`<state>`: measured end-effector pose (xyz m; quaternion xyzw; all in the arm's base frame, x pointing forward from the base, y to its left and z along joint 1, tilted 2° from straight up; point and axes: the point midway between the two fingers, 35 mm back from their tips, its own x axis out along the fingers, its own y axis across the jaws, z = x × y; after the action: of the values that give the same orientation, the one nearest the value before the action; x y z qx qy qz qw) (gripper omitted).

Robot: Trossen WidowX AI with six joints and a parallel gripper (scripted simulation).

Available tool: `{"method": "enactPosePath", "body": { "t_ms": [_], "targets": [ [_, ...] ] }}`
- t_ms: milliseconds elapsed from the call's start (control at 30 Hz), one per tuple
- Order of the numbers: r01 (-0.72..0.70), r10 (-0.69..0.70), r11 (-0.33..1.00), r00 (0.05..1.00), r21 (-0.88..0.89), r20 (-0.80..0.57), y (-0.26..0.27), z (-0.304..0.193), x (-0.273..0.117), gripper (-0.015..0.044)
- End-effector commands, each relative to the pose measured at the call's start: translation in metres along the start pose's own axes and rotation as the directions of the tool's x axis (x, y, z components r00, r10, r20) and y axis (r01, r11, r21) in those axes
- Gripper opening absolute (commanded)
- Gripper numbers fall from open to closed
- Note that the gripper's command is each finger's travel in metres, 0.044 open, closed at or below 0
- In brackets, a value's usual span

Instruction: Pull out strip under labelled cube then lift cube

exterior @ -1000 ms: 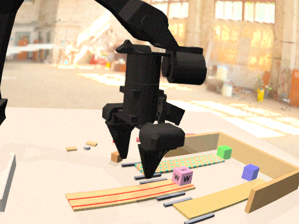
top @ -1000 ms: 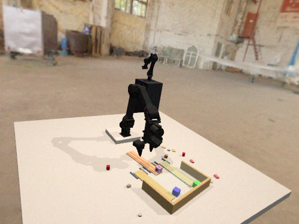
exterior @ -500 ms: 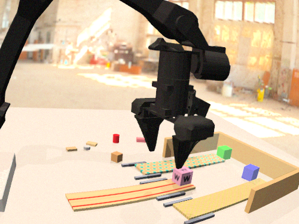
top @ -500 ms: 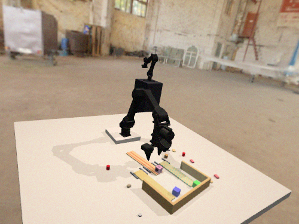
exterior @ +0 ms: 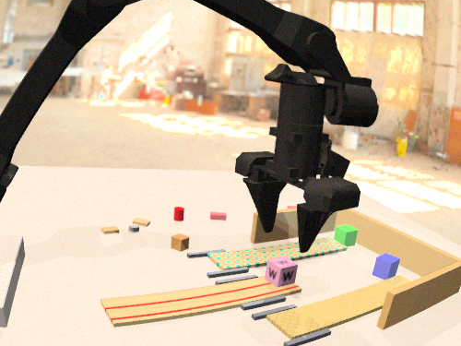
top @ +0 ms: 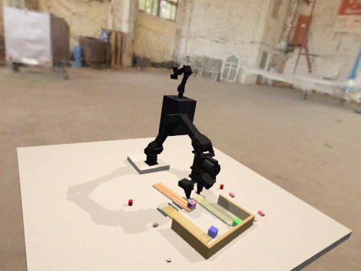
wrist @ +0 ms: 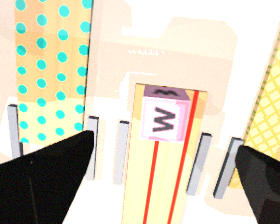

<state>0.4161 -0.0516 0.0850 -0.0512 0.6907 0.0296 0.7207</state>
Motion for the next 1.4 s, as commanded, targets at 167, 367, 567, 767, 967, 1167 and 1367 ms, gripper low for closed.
{"method": "enactPosePath", "body": {
  "t_ms": [167, 367, 567, 767, 967, 1167, 1367],
  "targets": [
    [0.001, -0.001, 1.0, 1.0, 0.004, -0.006, -0.001, 0.002, 0.015, 0.025],
    [0.001, -0.001, 1.0, 1.0, 0.004, -0.006, -0.001, 0.002, 0.025, 0.025],
    [0.001, -0.001, 1.0, 1.0, 0.004, -0.006, -0.001, 0.002, 0.035, 0.025],
    [0.001, -0.001, 1.0, 1.0, 0.004, -0.006, -0.001, 0.002, 0.045, 0.025],
    [0.001, -0.001, 1.0, 1.0, 0.004, -0.006, -0.001, 0.001, 0.054, 0.025],
    [0.001, -0.001, 1.0, 1.0, 0.004, -0.006, -0.001, 0.001, 0.055, 0.025],
    [0.0, 0.0, 1.0, 1.0, 0.004, 0.0, -0.001, 0.002, 0.053, 0.0171]
  ]
}}
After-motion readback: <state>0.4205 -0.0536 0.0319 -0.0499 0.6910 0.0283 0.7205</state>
